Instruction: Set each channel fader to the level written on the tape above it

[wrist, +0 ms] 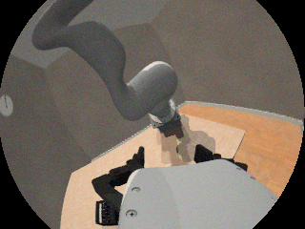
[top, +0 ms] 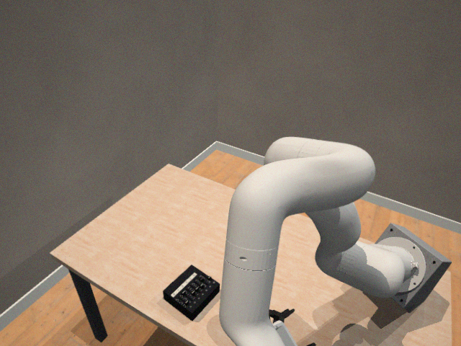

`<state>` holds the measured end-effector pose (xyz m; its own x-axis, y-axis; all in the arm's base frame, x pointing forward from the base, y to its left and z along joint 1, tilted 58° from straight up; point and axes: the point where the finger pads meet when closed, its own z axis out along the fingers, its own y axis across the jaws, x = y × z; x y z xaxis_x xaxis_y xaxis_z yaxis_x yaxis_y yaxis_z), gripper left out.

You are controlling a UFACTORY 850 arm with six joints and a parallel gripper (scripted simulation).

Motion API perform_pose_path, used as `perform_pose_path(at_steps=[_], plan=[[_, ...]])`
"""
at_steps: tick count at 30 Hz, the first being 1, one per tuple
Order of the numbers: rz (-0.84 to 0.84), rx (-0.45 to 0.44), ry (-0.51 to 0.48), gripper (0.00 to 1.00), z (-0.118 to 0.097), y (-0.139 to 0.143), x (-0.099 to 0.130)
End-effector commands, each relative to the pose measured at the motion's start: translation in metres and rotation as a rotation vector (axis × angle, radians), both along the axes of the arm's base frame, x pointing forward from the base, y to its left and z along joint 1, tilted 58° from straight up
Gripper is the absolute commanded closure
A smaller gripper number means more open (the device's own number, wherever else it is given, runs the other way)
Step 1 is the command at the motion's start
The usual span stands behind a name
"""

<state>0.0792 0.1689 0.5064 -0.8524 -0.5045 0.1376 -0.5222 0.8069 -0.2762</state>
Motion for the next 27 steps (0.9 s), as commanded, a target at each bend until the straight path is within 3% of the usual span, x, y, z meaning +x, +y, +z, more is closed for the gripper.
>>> perform_pose_path(at_steps=[1, 20, 27], plan=[[0.0, 0.001, 0.0, 0.0, 0.001, 0.0, 0.0], [-0.018, 0.005, 0.004, 0.0, 0.0, 0.001, 0.0], [-0.374, 0.073, 0.085, 0.0, -0.014, 0.033, 0.01]])
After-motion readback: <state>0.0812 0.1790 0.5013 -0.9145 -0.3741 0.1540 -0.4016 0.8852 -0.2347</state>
